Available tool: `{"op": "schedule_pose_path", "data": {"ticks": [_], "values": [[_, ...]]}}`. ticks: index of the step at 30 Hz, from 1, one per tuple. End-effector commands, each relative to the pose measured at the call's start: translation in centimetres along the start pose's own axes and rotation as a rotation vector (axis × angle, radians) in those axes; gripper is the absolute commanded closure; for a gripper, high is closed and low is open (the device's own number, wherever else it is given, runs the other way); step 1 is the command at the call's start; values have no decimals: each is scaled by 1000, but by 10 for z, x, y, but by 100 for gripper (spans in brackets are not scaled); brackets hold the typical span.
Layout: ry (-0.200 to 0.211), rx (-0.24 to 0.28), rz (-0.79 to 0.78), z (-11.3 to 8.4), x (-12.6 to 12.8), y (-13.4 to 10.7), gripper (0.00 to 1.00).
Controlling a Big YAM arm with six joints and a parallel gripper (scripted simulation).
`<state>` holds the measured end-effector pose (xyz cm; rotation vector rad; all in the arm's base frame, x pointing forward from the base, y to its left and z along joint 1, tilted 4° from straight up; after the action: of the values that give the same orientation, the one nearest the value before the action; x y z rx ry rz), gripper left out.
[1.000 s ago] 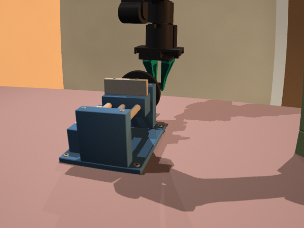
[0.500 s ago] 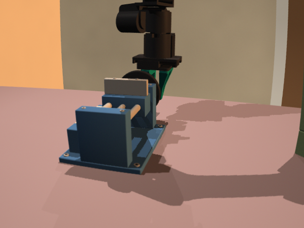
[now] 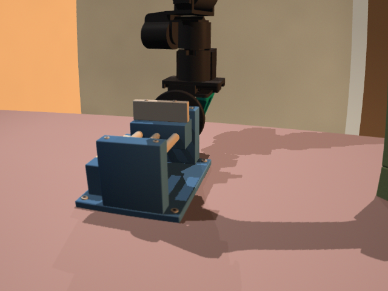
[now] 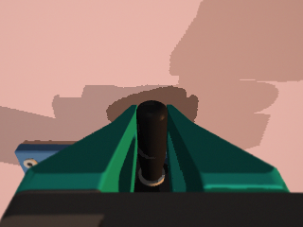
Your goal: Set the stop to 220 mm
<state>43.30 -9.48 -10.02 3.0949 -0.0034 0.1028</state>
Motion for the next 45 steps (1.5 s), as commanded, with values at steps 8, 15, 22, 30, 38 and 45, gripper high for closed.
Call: {"op": "schedule_pose_path", "data": {"ticks": [8, 15, 22, 30, 38, 45], "values": [[-2, -11, 3, 8, 21, -2, 94], [9, -12, 14, 10, 30, 3, 94], [-1, -11, 8, 10, 33, -1, 94], [15, -10, 3, 7, 50, -5, 94], [8, -8, 4, 6, 51, -5, 94], [16, -8, 3, 1, 60, -6, 94]]}}
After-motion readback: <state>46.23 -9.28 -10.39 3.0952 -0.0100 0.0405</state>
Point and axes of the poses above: the point where the finger pads meet when closed, its own z axis out along the fingers, its own x axis across the jaws, y = z × x, the point moved 8 cm from there along -z, back along the fingers, and after that the axes turned 5 degrees about z, right-handed, at the moved point
